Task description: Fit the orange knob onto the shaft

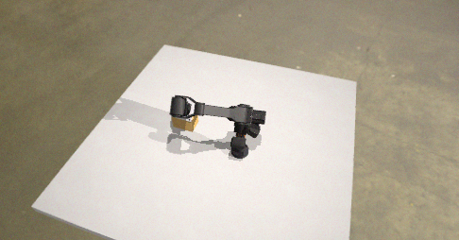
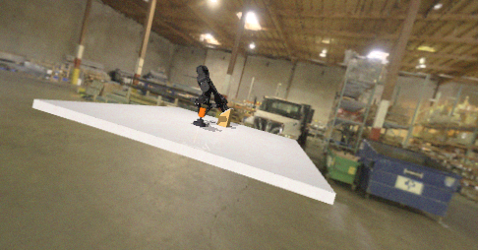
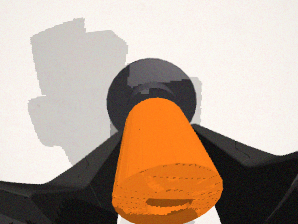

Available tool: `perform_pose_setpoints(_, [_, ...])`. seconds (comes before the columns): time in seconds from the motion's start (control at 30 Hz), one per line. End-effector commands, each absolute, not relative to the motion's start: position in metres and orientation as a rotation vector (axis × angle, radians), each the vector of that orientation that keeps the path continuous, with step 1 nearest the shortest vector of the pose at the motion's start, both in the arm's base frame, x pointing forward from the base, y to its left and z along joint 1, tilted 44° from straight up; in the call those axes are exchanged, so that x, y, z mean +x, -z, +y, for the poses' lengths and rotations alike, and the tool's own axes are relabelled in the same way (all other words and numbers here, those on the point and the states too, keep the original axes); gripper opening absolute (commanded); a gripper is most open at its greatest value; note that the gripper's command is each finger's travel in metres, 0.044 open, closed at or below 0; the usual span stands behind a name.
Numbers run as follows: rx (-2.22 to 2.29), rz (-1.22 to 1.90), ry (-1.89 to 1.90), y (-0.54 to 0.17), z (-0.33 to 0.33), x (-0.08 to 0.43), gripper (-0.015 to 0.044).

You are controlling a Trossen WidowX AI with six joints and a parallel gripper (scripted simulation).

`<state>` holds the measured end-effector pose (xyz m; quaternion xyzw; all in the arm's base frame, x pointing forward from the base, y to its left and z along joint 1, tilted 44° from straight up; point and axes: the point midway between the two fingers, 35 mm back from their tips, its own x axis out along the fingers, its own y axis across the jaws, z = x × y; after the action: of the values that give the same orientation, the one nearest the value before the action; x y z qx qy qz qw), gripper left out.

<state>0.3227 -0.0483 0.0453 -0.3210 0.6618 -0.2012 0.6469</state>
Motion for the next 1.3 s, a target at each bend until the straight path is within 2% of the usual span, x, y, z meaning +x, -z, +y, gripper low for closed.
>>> perform_pose_setpoints(0.0, [-0.733,1.503,0.460,-0.0454,-0.0491,0.3235,0.0000])
perform_pose_setpoints(1.27, [-0.896,1.566,0.305,-0.0450,-0.0492,0.3231,0.0000])
